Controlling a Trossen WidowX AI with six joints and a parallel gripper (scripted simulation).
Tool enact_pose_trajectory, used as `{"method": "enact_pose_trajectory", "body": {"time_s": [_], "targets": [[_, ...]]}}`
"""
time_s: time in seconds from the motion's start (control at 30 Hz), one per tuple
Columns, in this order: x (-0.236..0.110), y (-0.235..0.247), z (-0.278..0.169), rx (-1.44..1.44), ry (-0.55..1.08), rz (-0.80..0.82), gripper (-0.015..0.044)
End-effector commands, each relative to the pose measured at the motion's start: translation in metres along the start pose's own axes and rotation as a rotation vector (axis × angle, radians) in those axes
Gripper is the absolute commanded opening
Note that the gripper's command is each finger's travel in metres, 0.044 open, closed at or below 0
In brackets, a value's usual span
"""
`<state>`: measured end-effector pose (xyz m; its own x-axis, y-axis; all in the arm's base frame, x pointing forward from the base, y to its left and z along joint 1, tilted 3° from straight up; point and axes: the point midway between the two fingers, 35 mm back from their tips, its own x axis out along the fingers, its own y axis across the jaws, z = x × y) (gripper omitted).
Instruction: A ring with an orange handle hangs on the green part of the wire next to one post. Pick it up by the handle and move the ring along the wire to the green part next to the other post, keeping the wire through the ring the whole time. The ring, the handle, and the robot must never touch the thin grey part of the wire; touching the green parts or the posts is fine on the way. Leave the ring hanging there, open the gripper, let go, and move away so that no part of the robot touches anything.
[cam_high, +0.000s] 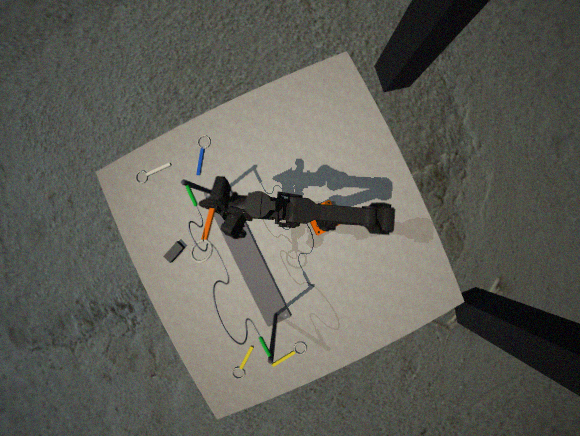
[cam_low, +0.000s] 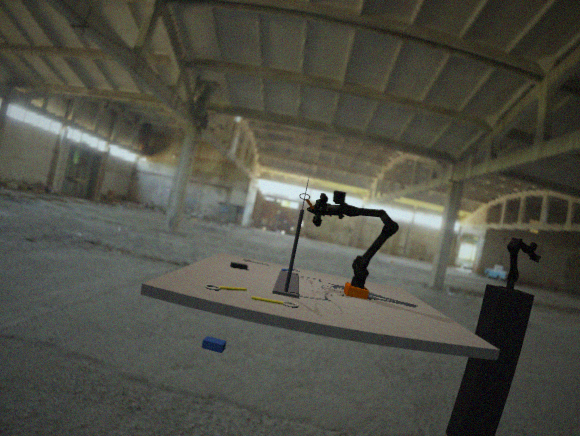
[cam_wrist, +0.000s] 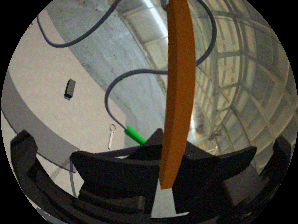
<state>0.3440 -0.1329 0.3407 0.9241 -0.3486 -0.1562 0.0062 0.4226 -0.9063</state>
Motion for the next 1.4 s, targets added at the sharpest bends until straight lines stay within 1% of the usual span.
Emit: {"method": "enact_pose_trajectory", "body": {"time_s": [0.0, 0.87, 1.1, 1.37], "targets": [[0.000, -0.006, -0.002, -0.075, -0.003, -0.044, -0.0150], [-0.002, -0.046, 0.012, -0.606, -0.070, -0.347, -0.0150], [-0.004, -0.052, 0.016, -0.716, -0.083, -0.410, -0.0150], [-0.003, -0.052, 0.015, -0.768, -0.089, -0.440, -0.0150]]}}
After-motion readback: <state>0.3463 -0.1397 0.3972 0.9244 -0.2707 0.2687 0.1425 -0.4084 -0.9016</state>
